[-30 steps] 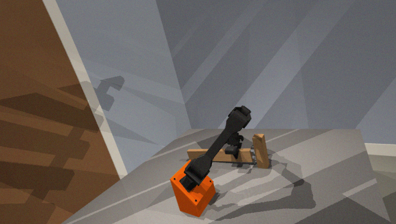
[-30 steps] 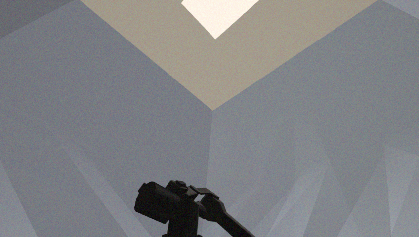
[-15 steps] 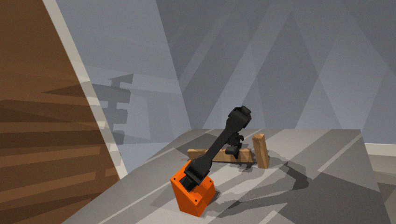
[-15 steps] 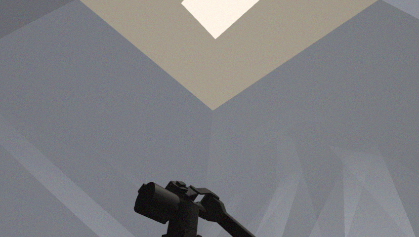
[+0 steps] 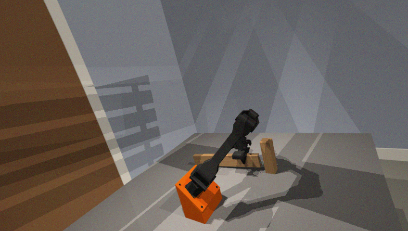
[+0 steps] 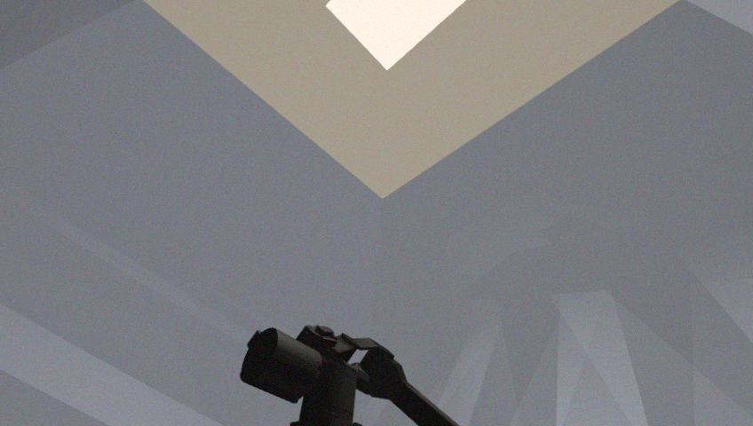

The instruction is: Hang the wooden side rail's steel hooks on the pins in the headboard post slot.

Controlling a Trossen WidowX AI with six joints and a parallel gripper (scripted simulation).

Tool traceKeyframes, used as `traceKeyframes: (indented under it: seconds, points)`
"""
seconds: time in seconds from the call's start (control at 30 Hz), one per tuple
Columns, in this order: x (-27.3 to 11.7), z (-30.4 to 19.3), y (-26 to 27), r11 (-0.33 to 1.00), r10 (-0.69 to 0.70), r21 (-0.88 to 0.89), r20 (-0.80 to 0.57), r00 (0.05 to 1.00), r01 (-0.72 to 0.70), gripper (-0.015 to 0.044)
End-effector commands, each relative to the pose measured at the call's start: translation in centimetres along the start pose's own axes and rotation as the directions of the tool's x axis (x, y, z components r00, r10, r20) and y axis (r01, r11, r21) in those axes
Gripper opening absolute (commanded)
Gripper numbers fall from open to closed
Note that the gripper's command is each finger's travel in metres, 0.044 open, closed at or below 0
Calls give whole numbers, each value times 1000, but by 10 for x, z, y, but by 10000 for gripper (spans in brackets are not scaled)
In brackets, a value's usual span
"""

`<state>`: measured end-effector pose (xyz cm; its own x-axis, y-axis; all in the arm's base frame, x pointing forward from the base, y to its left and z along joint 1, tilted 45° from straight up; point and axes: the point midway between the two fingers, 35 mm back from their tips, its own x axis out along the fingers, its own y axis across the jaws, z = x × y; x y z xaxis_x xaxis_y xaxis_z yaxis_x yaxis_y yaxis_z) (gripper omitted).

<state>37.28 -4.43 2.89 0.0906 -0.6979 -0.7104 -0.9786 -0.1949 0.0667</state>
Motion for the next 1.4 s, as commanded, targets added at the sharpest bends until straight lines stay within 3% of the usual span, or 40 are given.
traceKeyframes:
  seconds: [0.0, 1.37]
  points:
    - [-5, -2, -3, 1000, -10, -7, -8, 1000, 10, 0]
    - [-4, -7, 0, 1000, -10, -7, -8, 1000, 10, 0]
